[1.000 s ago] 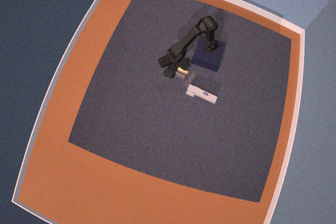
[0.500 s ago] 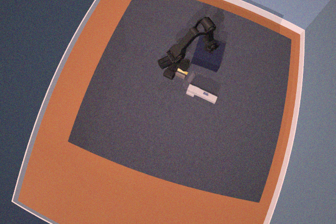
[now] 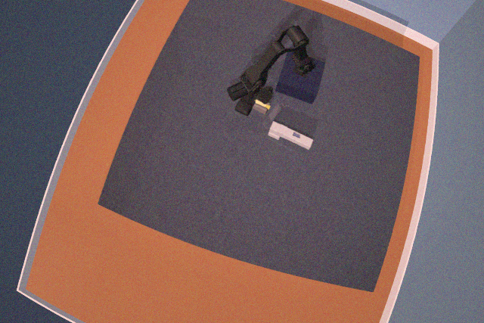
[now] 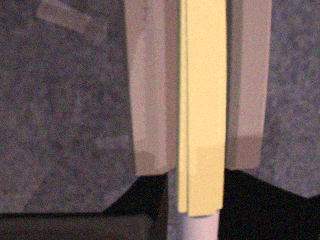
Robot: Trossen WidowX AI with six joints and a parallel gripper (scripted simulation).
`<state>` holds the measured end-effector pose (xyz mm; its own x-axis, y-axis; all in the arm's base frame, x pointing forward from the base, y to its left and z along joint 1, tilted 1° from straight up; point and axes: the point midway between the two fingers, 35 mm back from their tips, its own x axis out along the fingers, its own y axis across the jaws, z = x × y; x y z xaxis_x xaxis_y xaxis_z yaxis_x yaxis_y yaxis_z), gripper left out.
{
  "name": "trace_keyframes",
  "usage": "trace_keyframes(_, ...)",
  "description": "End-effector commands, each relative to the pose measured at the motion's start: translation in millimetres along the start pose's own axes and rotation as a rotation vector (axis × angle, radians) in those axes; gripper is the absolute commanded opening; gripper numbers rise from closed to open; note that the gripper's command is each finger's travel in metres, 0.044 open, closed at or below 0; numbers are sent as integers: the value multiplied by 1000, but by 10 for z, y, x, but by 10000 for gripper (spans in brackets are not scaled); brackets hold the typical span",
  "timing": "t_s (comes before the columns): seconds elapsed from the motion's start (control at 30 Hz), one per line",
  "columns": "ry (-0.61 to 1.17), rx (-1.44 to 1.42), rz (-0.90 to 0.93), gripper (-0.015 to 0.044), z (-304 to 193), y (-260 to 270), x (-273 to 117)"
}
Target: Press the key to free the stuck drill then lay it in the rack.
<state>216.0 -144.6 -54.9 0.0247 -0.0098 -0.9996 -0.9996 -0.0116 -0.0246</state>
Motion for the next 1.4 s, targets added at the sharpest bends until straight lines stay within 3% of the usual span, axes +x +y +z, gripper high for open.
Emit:
trace_keyframes(0.0, 0, 0, -1, 158, -1, -2, -2)
trace_keyframes(0.37, 0, 0, -1, 440, -1, -2, -18)
trace_keyframes(0.93, -3, -2, -2, 440, -6, 0, -761)
trace_keyframes(1.03, 0, -2, -2, 440, -5, -10, -712)
trace_keyframes(1.37, 39, -96, -201, 440, 560, -791, -861)
